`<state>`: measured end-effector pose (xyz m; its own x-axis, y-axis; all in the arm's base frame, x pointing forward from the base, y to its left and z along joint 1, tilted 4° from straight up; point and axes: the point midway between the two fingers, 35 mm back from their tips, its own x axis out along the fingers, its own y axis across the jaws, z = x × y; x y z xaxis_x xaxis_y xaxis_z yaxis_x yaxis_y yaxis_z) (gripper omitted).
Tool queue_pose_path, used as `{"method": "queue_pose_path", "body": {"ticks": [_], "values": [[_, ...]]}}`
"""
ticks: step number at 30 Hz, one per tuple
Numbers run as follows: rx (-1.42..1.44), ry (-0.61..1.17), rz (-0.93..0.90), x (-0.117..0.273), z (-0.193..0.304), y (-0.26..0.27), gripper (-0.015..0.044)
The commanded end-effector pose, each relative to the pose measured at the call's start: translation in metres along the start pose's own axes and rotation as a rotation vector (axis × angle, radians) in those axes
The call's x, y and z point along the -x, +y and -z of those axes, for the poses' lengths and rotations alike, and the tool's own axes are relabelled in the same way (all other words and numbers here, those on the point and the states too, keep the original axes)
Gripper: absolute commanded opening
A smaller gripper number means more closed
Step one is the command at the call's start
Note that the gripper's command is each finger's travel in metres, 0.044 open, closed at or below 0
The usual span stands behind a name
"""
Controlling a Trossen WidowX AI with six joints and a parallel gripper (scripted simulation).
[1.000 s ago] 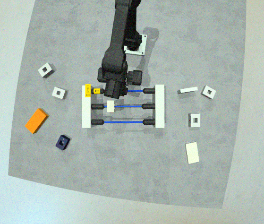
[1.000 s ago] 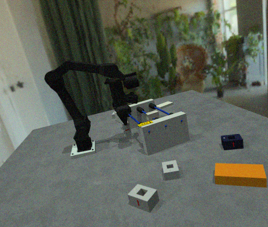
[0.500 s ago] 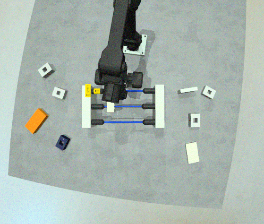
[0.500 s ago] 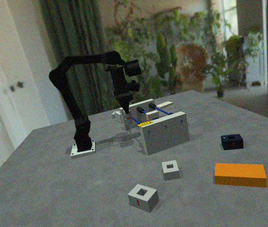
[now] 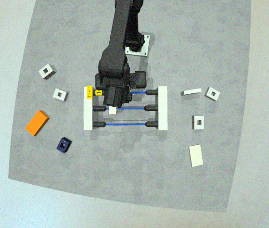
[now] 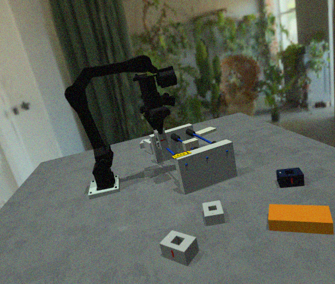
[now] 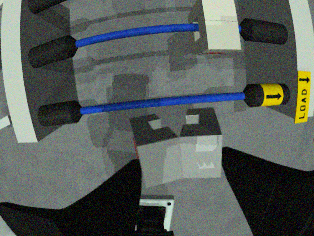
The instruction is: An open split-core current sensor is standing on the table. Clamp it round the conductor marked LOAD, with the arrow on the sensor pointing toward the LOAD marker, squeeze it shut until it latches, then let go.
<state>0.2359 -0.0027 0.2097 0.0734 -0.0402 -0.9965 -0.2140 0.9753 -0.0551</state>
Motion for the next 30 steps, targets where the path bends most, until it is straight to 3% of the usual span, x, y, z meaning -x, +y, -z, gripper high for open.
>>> {"method": "queue_pose_path", "body": {"ticks": [1, 30], "values": [[0.122, 0.004, 0.004, 0.001, -0.002, -0.001, 0.0000], [1.131, 0.005, 0.002, 0.001, -0.017, -0.001, 0.0000]]}}
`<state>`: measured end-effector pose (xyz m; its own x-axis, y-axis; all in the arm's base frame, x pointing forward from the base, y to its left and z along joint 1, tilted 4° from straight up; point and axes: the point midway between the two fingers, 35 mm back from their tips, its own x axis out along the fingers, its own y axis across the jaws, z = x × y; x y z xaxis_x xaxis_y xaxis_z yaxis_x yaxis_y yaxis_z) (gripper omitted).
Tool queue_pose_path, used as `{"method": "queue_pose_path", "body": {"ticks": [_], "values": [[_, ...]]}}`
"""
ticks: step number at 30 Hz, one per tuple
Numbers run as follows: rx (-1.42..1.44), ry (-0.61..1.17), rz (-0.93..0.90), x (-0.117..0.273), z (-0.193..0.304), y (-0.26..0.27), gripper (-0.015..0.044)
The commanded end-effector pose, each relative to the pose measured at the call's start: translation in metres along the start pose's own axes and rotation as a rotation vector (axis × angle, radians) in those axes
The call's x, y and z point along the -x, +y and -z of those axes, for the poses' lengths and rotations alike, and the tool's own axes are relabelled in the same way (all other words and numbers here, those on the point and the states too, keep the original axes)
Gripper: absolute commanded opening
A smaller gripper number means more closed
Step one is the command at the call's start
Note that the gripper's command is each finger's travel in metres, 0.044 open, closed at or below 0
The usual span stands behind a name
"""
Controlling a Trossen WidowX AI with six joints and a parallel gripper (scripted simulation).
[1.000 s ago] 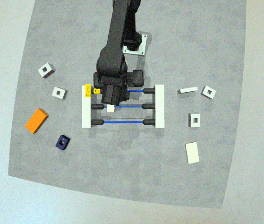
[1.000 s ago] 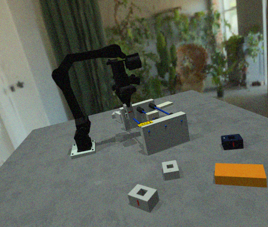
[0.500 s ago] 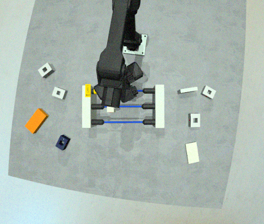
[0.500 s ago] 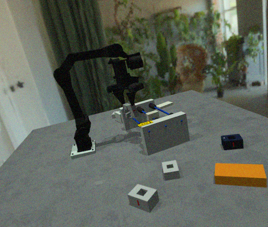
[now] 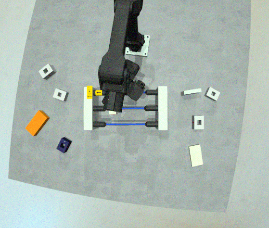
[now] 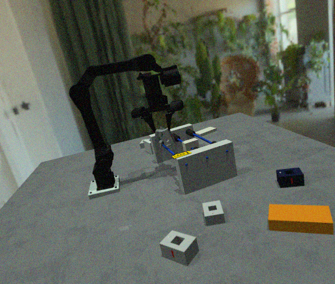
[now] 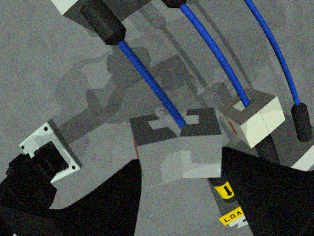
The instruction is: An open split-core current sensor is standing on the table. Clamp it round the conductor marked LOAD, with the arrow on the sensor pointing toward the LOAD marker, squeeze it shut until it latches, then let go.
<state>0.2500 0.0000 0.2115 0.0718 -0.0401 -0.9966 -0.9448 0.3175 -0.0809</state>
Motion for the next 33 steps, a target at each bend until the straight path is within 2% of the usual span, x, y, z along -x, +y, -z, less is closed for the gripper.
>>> {"method": "queue_pose_path", "body": {"ticks": [1, 12, 33], "values": [[0.138, 0.005, 0.001, 0.000, -0.001, -0.003, 0.0000], [0.497, 0.005, 0.000, 0.000, -0.003, -0.007, 0.0000], [0.503, 0.005, 0.001, -0.027, -0.004, -0.009, 0.0000]]}}
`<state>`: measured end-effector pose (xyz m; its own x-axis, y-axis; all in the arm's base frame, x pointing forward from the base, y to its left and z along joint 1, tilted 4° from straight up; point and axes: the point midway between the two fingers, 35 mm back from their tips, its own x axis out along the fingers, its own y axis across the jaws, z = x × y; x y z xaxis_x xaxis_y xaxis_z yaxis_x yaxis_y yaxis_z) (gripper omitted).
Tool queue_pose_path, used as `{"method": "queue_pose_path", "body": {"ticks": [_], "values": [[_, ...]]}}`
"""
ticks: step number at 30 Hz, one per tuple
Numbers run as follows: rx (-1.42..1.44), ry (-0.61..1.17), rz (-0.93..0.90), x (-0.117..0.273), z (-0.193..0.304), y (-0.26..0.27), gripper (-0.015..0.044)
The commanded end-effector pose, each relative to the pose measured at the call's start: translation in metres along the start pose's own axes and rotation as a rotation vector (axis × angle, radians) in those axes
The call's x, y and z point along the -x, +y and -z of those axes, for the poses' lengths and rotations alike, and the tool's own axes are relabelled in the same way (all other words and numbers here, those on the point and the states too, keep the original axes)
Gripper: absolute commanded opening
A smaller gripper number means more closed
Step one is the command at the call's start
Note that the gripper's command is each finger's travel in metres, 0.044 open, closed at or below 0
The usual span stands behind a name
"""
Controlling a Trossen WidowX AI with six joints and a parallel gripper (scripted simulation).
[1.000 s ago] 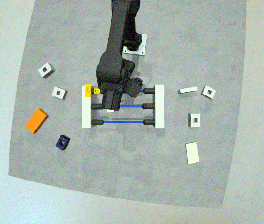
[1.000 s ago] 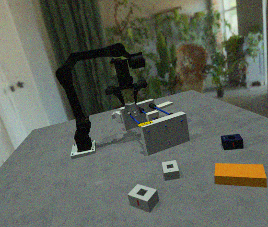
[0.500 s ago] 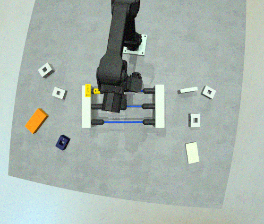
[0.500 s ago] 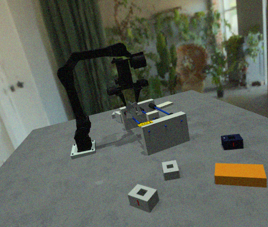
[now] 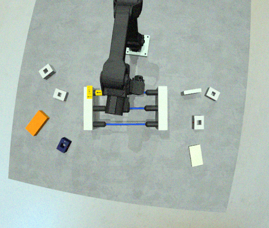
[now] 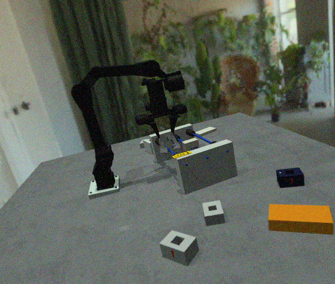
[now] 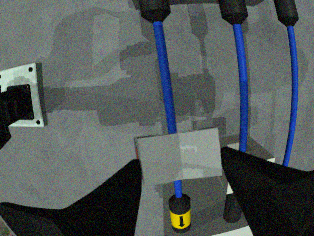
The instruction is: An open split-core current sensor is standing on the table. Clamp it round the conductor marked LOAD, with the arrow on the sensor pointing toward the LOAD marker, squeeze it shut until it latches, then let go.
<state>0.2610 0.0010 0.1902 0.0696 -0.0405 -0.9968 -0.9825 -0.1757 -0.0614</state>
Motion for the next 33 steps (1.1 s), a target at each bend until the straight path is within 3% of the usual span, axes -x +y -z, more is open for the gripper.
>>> {"method": "queue_pose_path", "body": {"ticks": [1, 16, 33], "values": [[0.002, 0.005, 0.002, -0.006, 0.001, 0.000, 0.0000], [0.002, 0.005, 0.002, -0.031, 0.001, 0.001, 0.0000], [0.000, 0.000, 0.000, -0.026, 0.000, 0.001, 0.0000]]}}
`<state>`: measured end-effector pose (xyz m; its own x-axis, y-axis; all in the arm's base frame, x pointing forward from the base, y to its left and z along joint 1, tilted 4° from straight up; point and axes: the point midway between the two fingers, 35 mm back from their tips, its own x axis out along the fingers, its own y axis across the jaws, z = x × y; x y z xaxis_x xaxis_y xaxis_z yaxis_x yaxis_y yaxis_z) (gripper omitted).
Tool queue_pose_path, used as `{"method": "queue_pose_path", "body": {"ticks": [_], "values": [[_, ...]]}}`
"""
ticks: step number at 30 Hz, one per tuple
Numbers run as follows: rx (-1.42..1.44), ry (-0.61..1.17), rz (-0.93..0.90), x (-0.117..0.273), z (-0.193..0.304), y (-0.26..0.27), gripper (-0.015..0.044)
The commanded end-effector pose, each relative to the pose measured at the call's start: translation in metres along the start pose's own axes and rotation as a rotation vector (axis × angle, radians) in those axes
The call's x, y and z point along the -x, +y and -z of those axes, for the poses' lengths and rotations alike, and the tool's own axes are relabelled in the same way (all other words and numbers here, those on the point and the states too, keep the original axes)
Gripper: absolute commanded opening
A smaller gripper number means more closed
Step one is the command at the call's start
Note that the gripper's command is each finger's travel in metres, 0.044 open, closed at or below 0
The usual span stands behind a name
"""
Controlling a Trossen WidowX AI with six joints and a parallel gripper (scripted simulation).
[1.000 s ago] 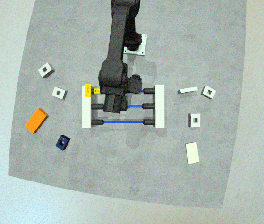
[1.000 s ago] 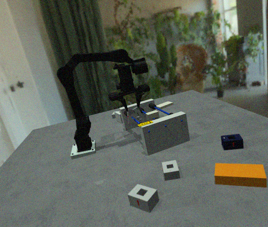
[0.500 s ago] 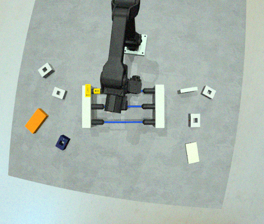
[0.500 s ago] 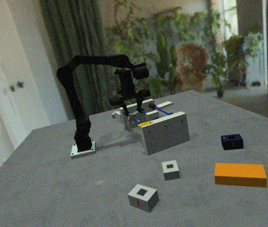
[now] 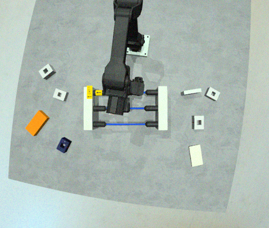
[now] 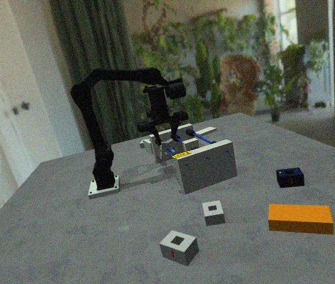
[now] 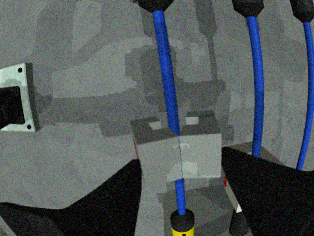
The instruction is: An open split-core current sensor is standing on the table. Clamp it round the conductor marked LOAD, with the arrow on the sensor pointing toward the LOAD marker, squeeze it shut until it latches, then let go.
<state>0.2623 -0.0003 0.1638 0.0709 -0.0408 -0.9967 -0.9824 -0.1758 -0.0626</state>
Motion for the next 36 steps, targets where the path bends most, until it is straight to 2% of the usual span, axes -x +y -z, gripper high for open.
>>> {"method": "queue_pose_path", "body": {"ticks": [1, 28, 36], "values": [[0.000, 0.000, -0.001, 0.0002, -0.0001, 0.0002, 0.0000], [0.000, 0.000, -0.001, 0.0002, -0.0001, 0.0002, 0.0000], [0.000, 0.000, -0.001, 0.0002, -0.0001, 0.0002, 0.0210]]}}
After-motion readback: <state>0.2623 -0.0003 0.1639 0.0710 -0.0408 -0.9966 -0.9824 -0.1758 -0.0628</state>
